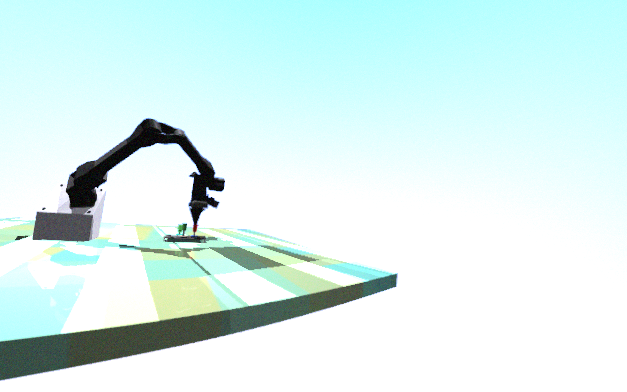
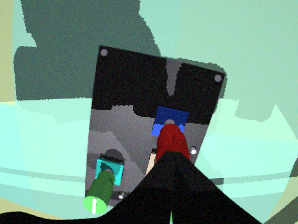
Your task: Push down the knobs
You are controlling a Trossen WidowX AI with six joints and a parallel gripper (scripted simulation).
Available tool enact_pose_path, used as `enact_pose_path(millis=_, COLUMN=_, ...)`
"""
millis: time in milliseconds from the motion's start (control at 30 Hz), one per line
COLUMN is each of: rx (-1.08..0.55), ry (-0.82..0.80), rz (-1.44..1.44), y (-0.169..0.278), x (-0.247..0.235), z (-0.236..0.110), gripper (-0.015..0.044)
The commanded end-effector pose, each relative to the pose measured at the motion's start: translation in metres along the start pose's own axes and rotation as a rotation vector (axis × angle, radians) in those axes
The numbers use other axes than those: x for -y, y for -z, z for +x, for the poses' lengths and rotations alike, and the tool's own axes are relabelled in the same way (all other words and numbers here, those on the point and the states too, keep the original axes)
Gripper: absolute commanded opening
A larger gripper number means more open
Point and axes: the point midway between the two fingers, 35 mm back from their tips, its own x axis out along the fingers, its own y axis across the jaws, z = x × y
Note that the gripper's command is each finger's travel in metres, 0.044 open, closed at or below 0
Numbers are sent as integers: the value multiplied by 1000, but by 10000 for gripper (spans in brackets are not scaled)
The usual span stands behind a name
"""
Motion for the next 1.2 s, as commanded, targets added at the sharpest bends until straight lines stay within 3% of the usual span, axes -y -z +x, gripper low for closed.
enact_pose_path(millis=0, rx=-9, ry=1, rz=11, y=-1, x=2, z=10, gripper=0)
enact_pose_path(millis=1167, rx=-9, ry=2, rz=11, y=-1, x=2, z=17, gripper=0)
